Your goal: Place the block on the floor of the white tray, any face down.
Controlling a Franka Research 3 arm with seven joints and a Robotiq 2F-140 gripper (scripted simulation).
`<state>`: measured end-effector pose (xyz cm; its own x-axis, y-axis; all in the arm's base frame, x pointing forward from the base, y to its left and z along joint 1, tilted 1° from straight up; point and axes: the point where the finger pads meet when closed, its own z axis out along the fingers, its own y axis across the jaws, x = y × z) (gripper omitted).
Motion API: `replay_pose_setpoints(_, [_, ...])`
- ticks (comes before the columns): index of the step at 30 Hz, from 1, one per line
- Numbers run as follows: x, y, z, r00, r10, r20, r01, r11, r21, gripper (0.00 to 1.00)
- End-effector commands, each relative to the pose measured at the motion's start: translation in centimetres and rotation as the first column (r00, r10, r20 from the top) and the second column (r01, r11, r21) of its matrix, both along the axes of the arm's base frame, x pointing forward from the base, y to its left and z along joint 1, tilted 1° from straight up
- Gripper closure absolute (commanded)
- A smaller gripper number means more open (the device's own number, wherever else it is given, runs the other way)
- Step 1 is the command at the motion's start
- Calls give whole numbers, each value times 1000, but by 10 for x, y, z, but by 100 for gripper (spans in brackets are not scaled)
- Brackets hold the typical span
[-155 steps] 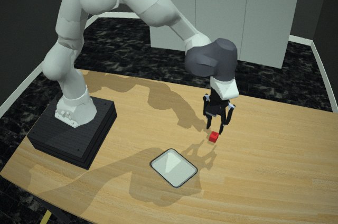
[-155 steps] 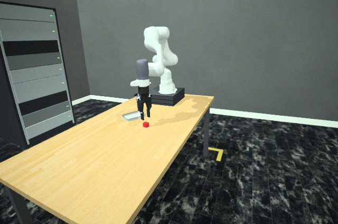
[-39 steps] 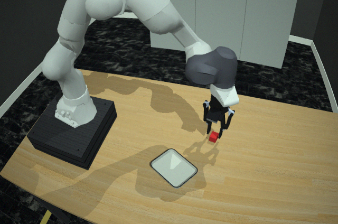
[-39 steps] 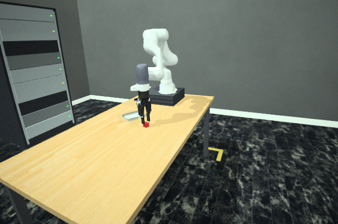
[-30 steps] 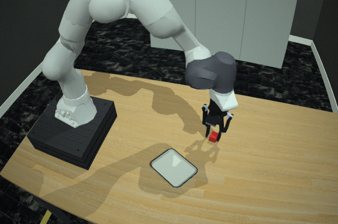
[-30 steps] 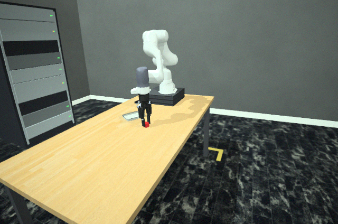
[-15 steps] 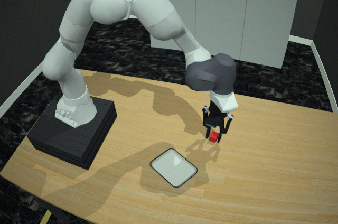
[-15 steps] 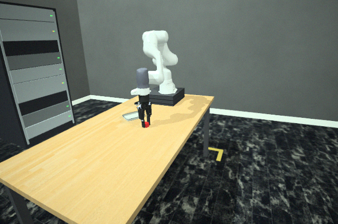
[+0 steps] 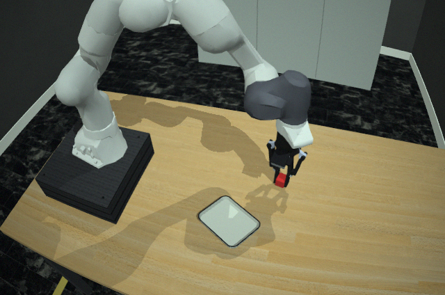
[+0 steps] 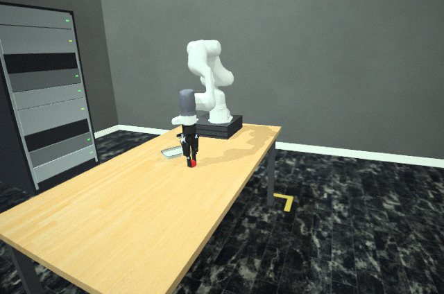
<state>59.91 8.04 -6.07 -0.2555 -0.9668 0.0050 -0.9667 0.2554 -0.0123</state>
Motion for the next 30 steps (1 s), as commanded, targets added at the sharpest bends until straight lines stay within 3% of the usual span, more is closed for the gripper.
replay_pose_setpoints(1, [0, 0, -2, 1000, 4, 1, -4, 1000, -2, 90])
replay_pose_setpoints(30, [0, 0, 2, 1000, 4, 1, -4, 1000, -2, 90])
